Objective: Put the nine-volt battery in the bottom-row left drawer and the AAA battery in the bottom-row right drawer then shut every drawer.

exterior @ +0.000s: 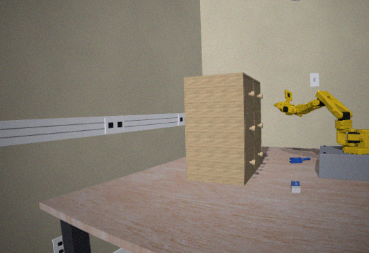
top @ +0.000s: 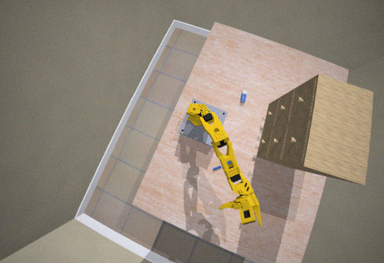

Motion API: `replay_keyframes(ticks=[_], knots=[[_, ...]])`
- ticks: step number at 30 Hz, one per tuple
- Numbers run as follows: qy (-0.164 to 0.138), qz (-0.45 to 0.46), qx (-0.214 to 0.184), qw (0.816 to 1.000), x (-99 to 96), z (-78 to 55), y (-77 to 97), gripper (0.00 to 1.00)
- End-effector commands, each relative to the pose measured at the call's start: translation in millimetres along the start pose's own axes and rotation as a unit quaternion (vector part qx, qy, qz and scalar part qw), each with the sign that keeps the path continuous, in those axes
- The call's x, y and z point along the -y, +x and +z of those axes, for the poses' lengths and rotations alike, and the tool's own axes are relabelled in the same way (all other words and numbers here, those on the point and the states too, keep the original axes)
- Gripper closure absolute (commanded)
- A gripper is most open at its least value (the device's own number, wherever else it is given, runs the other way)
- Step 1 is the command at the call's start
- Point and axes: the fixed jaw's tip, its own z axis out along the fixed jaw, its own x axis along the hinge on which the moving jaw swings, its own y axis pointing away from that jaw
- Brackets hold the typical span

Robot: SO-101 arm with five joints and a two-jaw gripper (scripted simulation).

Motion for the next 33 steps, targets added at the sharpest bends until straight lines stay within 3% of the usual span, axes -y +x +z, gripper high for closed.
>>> replay_keyframes(ticks=[1,15,16,23,30,33], knots=[[-0.001,0.0,0.003,1.0,-1.1,-0.2,-2.8,0.0],[-0.001,0.0,0.003,1.0,-1.1,-0.2,-2.8,0.0],[-0.005,-0.002,-0.01,1.0,-8.0,-1.3,-1.4,0.5],[-0.031,-0.026,-0.099,0.994,-54.1,-18.2,8.9,0.5],[-0.064,-0.057,-0.186,0.979,-93.2,-50.3,19.4,0.5],[-0.074,-0.06,-0.184,0.978,-101.3,-46.6,19.3,0.5]])
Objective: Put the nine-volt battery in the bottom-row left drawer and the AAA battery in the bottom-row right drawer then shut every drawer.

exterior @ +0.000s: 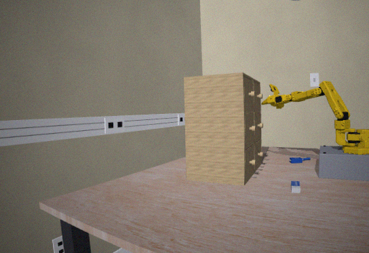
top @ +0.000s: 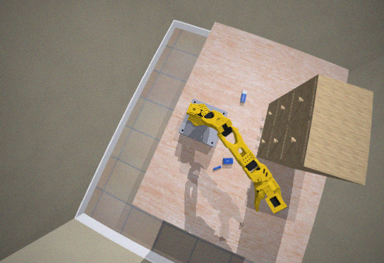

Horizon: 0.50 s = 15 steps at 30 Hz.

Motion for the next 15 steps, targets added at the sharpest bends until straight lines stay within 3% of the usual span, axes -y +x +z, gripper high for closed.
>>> replay_keyframes(ticks=[1,5,15], knots=[[-0.019,-0.016,-0.027,0.999,-19.7,-13.8,4.3,0.5],[-0.039,-0.039,-0.075,0.996,-39.8,-17.4,24.9,0.5],[-0.049,-0.075,-0.075,0.993,-45.1,-18.3,27.1,0.5]])
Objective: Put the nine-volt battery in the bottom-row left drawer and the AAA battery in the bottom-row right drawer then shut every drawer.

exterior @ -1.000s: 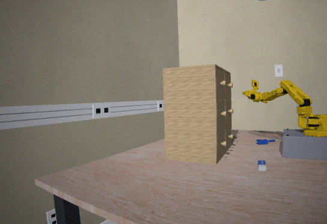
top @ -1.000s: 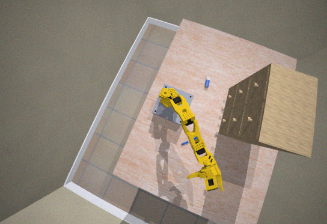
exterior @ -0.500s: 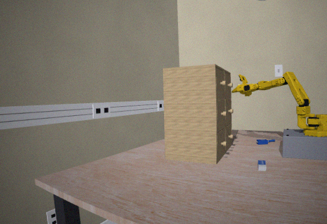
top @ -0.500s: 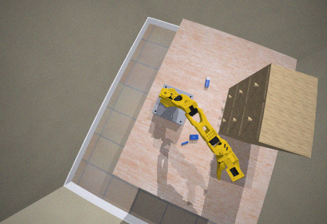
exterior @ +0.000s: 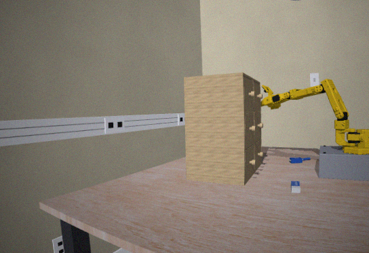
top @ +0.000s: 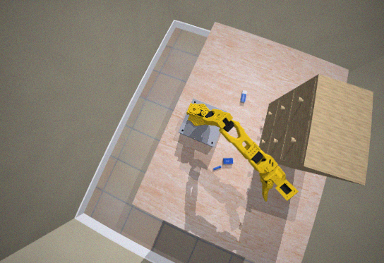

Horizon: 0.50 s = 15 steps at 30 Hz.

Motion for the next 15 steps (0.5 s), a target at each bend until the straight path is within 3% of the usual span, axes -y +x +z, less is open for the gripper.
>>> replay_keyframes(ticks=[1,7,15], knots=[[-0.004,-0.011,-0.003,1.0,-3.6,-3.3,-0.2,0.5],[-0.04,-0.05,-0.073,0.995,-35.8,-33.0,16.6,0.5],[-0.09,-0.11,-0.162,0.977,-66.2,-82.0,46.3,0.5]])
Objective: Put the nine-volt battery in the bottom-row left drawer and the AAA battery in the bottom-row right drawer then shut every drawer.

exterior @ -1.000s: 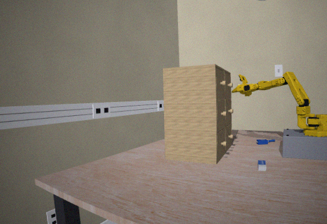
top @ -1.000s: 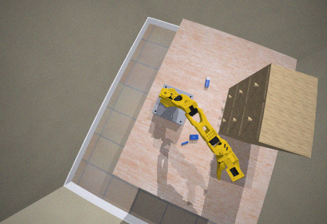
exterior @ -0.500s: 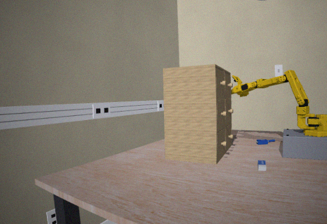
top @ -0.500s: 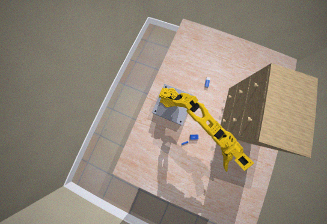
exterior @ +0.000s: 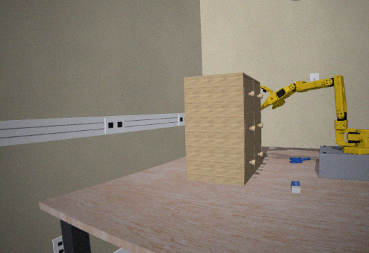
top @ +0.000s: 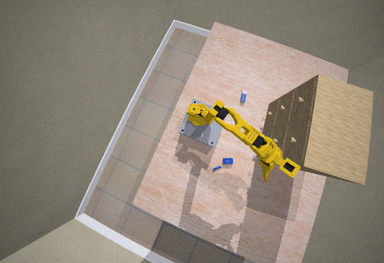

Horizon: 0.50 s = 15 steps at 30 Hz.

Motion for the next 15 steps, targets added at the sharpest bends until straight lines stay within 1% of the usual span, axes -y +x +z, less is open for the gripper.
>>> replay_keyframes(ticks=[1,3,9,15], knots=[[-0.043,-0.042,-0.041,0.997,-30.7,-29.9,21.2,0.5],[-0.043,-0.042,-0.041,0.997,-30.7,-29.9,21.2,0.5],[-0.08,-0.096,-0.104,0.987,-49.9,-61.0,55.5,0.5],[-0.115,-0.151,-0.165,0.968,-60.6,-92.1,93.7,0.5]])
